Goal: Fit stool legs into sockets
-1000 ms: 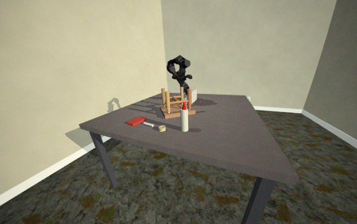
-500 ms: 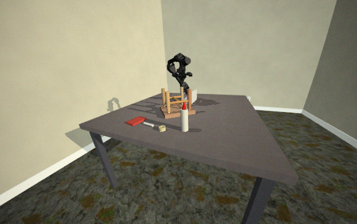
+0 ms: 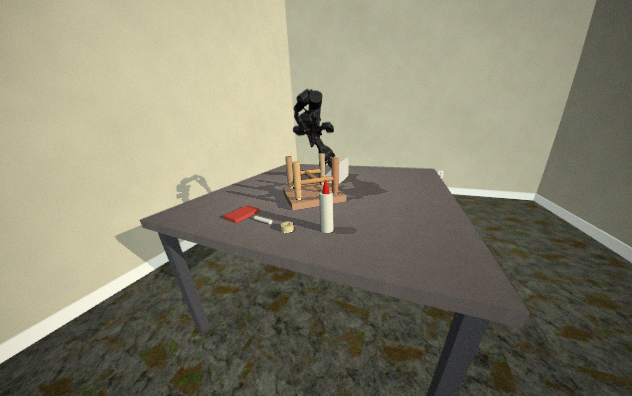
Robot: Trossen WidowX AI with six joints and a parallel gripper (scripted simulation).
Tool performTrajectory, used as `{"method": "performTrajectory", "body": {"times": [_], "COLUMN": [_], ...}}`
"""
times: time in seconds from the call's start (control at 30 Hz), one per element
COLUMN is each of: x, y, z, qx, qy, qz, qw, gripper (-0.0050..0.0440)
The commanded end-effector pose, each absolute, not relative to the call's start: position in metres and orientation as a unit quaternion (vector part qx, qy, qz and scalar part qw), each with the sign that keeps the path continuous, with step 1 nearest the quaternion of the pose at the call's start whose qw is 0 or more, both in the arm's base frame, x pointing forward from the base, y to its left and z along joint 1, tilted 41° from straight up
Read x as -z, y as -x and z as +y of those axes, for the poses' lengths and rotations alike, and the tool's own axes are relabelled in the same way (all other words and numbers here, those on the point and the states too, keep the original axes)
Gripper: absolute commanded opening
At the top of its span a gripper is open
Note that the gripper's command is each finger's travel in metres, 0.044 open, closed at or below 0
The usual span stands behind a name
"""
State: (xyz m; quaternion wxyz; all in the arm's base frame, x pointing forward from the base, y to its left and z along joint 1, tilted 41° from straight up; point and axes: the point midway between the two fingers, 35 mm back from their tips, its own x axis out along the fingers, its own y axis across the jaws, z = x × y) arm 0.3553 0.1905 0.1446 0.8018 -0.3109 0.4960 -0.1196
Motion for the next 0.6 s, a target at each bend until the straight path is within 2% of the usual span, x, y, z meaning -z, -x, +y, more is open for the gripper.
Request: {"method": "performTrajectory", "body": {"times": [0.0,0.2,0.57], "x": [-0.147,-0.153,-0.151], "y": [-0.398,-0.462,-0.463], "z": [0.19,0.178,0.176], "qx": [0.124,0.135,0.136], "qy": [0.316,0.328,0.328], "qz": [0.477,0.446,0.446], "qw": [0.811,0.822,0.822], "gripper": [0.0,0.0,0.0]}}
